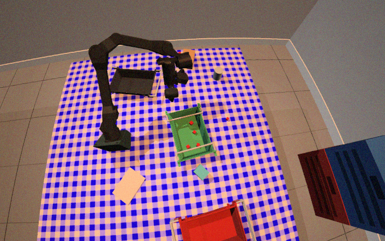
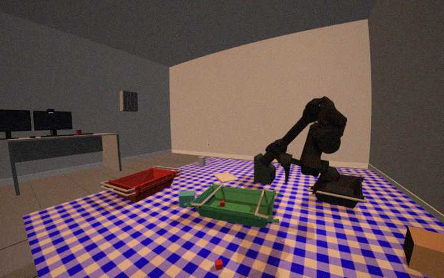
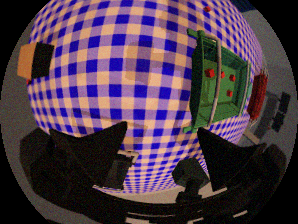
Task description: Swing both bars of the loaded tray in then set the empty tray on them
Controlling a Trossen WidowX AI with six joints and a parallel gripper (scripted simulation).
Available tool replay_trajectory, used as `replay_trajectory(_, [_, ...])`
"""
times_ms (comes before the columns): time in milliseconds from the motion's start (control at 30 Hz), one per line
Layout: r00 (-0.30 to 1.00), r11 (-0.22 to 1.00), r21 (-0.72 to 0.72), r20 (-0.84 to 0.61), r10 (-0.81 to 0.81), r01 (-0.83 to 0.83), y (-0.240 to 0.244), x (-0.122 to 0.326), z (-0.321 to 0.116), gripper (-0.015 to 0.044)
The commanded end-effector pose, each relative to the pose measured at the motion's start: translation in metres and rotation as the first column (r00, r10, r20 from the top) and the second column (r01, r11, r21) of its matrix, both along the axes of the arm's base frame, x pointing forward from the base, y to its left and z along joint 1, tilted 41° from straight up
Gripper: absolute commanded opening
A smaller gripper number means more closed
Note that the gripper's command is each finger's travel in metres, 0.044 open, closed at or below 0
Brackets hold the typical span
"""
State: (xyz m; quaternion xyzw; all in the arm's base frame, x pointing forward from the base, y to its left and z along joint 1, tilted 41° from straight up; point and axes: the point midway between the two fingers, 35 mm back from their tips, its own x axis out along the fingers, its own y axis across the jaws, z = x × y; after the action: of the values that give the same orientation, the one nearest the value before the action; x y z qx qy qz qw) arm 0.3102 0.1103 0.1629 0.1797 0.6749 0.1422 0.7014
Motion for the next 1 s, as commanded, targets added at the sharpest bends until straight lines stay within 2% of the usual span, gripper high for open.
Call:
replay_trajectory(0, [0.998,0.998,-0.007,0.010,-0.057,0.057,0.040,-0.053,0.019,0.0440])
replay_trajectory(267, [0.989,0.985,0.088,0.005,-0.148,0.147,0.077,-0.149,0.039,0.0440])
replay_trajectory(533, [0.971,0.941,0.246,-0.112,-0.211,0.232,0.078,-0.235,0.042,0.0440])
replay_trajectory(633, [0.967,0.931,0.270,-0.141,-0.214,0.246,0.076,-0.247,0.041,0.0440])
replay_trajectory(967, [0.966,0.931,0.269,-0.141,-0.214,0.246,0.080,-0.245,0.037,0.0440])
